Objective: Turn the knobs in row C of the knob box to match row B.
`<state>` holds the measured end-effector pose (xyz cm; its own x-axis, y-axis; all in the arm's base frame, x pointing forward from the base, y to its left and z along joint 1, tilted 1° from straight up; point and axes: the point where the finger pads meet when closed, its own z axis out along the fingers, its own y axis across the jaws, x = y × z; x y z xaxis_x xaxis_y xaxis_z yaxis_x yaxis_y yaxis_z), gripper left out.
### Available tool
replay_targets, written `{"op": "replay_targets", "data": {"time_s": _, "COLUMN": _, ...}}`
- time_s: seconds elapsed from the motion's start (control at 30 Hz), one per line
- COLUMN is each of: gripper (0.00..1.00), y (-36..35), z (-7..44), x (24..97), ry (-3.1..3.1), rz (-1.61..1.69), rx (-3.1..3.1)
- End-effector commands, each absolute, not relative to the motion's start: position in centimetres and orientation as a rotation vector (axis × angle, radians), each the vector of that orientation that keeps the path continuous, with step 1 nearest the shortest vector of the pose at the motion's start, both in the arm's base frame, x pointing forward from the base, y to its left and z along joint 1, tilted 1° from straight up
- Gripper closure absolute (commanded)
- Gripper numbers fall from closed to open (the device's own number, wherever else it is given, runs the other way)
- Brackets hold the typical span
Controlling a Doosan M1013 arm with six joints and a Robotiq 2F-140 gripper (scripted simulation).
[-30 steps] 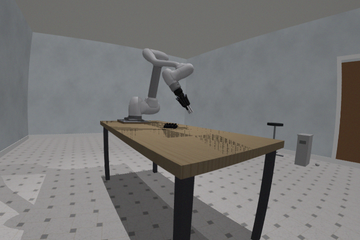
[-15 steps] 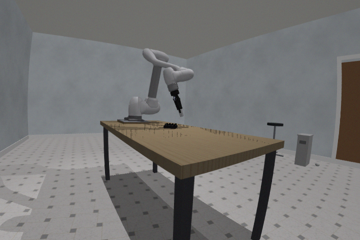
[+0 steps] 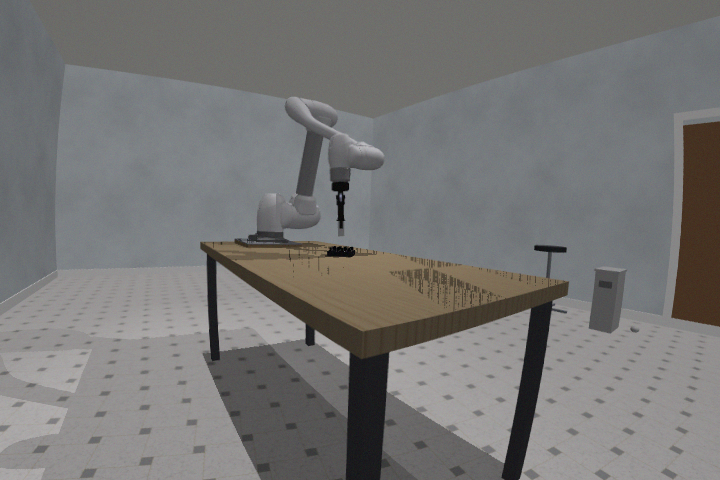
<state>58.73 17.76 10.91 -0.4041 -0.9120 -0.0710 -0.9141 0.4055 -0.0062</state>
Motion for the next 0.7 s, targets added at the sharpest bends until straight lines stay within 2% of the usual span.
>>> {"op": "replay_targets", "data": {"time_s": 0.0, "gripper": 0.88, "y": 16.39, "z": 10.81, "x": 58.14, "ry": 2.565, "rz": 0.011, "rx": -1.774}}
{"op": "replay_targets", "data": {"time_s": 0.67, "gripper": 0.88, "y": 16.31, "z": 10.81, "x": 58.11, "ry": 2.564, "rz": 0.008, "rx": -1.780}}
